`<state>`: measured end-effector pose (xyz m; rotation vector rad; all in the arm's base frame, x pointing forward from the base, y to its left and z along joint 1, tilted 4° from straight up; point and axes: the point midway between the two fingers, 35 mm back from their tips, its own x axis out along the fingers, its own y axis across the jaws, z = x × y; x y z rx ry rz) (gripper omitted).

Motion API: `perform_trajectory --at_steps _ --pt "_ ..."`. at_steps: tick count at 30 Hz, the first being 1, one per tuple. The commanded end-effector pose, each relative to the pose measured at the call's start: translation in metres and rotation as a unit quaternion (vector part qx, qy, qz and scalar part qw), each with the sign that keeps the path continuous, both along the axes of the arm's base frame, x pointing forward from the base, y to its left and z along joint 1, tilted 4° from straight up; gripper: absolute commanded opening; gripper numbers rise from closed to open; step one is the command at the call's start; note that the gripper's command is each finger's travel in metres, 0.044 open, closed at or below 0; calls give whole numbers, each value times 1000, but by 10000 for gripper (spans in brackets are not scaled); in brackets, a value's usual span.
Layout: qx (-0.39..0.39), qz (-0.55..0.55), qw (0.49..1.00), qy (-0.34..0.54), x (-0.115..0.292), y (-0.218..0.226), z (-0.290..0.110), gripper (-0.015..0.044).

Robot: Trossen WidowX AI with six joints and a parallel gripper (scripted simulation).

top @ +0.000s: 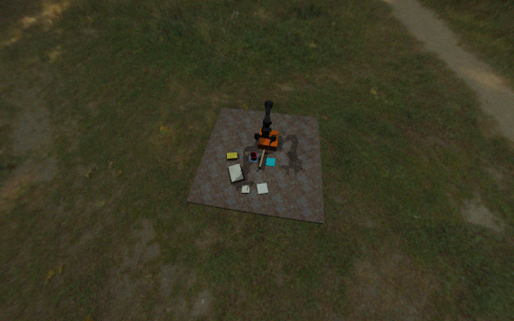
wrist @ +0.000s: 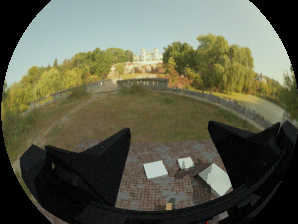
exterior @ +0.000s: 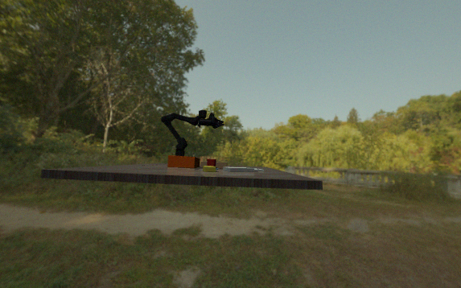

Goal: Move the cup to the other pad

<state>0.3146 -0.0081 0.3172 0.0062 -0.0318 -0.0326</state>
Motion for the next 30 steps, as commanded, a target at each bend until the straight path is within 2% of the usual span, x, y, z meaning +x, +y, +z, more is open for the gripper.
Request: perform_trajectory --at_steps 1,4,7,10,16,22,30 --pt "-7 -1 1000 8 2 -1 -3 374" --pt "-98 -10 987 125 18 -16 -50 295" --pt "-195 11 944 266 25 -35 -107 216" --pt "-254 50 893 367 19 -48 -150 148" --pt "-321 171 772 521 -11 -70 -217 148" --pt "-326 336 641 608 -58 -79 -260 148" --pt "-324 349 632 611 -62 -79 -263 148"
